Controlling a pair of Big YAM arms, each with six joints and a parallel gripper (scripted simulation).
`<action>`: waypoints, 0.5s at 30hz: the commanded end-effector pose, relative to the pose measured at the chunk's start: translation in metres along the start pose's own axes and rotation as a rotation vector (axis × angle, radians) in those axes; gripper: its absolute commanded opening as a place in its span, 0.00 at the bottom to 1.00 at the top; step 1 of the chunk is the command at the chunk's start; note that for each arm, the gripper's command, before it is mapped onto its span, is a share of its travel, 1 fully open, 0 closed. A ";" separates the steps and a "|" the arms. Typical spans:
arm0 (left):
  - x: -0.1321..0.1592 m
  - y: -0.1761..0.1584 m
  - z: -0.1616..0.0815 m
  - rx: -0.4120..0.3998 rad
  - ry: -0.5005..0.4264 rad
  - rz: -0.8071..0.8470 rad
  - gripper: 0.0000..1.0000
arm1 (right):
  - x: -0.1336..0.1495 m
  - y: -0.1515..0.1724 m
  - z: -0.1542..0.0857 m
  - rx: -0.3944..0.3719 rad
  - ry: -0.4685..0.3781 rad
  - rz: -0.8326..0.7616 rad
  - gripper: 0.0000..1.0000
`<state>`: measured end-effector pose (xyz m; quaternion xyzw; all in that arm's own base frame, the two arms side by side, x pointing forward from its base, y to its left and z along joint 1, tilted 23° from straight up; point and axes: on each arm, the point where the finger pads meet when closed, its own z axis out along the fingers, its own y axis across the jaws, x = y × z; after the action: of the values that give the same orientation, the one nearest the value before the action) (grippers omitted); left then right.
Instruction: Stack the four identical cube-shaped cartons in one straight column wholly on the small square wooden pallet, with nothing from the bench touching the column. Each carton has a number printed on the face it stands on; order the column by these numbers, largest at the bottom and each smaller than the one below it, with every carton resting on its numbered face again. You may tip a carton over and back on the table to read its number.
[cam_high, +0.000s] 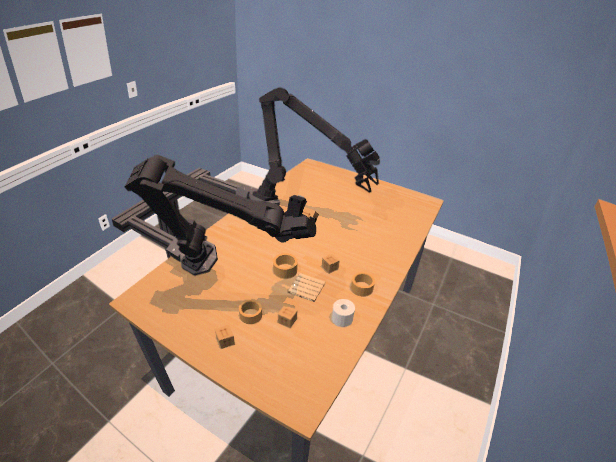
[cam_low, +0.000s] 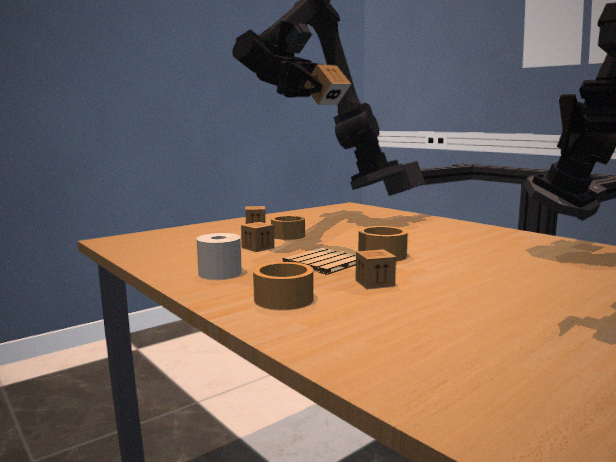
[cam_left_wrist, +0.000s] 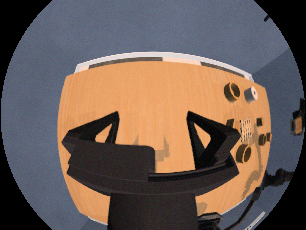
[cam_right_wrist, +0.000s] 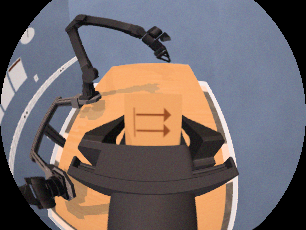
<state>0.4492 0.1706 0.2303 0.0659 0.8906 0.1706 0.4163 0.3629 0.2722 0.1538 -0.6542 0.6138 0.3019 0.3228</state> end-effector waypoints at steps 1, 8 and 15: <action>-0.020 0.007 -0.004 -0.010 -0.030 0.015 1.00 | 0.006 -0.010 0.006 0.029 -0.135 0.013 0.50; -0.020 0.007 -0.004 -0.010 -0.030 0.015 1.00 | 0.002 -0.006 0.005 0.000 -0.333 0.029 0.50; -0.020 0.007 -0.004 -0.010 -0.030 0.015 1.00 | -0.002 0.001 0.009 -0.028 -0.427 -0.007 0.50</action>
<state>0.4492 0.1706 0.2303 0.0659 0.8906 0.1706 0.4163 0.3584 0.2773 0.1509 -0.5954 0.5230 0.4320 0.4304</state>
